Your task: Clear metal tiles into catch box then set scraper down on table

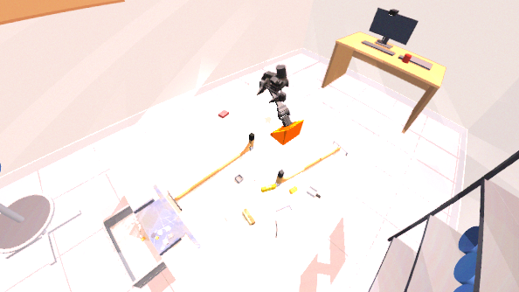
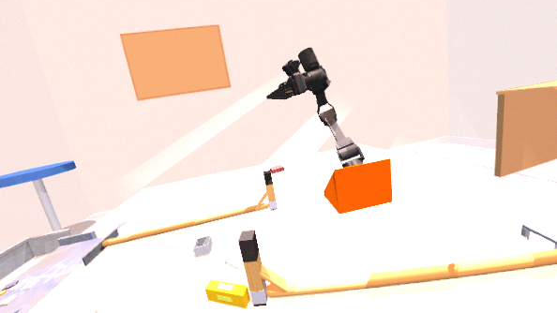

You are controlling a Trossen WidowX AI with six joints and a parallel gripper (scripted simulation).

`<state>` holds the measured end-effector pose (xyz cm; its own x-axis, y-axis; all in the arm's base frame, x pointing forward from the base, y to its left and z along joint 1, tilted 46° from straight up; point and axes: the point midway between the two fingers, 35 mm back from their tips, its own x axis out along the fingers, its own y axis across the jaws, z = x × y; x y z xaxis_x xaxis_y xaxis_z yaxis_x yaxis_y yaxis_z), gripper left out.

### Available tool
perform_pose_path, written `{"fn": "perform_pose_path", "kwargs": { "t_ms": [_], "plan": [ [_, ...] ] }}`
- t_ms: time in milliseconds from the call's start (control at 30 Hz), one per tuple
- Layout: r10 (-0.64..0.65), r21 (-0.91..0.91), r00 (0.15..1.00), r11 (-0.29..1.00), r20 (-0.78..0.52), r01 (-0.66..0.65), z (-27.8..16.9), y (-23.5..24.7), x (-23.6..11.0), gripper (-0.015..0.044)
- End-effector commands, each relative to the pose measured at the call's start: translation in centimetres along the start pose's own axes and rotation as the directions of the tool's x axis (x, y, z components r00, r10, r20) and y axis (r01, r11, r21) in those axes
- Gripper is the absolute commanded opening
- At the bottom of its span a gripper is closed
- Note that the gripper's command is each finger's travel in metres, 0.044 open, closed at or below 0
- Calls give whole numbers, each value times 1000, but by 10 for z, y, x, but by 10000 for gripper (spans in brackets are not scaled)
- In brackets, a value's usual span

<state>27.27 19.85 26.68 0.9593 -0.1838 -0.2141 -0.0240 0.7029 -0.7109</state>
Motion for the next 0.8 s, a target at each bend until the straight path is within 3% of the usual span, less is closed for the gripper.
{"fn": "perform_pose_path", "kwargs": {
  "t_ms": [0,767],
  "plan": [
    [1,-13,999,1000,-49,-1,-16,4,14,440],
    [-24,-29,936,999,-350,15,-117,1,77,440]
  ]
}}
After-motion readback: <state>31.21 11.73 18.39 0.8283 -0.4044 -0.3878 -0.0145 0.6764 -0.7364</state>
